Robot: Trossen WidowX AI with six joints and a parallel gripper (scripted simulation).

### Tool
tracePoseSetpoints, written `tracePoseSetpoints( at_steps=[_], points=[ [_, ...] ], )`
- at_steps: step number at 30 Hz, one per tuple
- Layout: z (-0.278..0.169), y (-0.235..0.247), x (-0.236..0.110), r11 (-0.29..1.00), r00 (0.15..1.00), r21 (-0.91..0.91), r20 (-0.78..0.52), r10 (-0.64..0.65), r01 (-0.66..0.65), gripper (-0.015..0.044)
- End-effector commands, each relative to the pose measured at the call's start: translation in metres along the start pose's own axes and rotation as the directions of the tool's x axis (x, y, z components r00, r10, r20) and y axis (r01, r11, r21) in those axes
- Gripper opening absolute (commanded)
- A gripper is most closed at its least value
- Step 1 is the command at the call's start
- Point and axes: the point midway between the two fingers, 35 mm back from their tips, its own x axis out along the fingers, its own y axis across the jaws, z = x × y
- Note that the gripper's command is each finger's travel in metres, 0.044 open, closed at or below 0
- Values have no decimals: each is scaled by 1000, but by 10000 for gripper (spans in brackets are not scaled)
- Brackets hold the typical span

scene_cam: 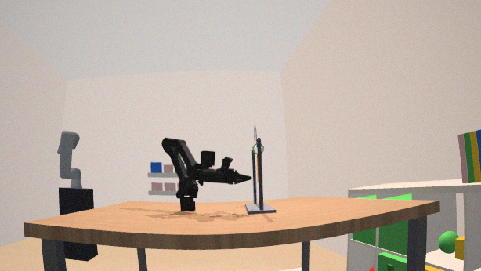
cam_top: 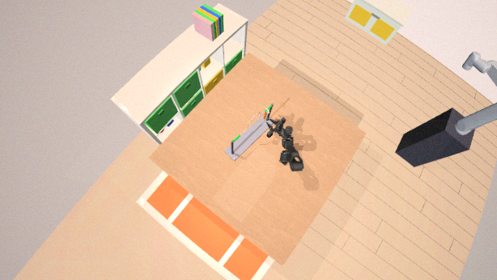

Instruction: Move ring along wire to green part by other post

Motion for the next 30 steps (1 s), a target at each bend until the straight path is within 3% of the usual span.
tracePoseSetpoints(
  at_steps=[1, 30],
  points=[
    [4, -2, 6, 1000, 1000, -2, 8, -4, 4, 160],
    [4, -2, 50, 1000, 1000, -2, 13, -4, 4, 160]
  ],
)
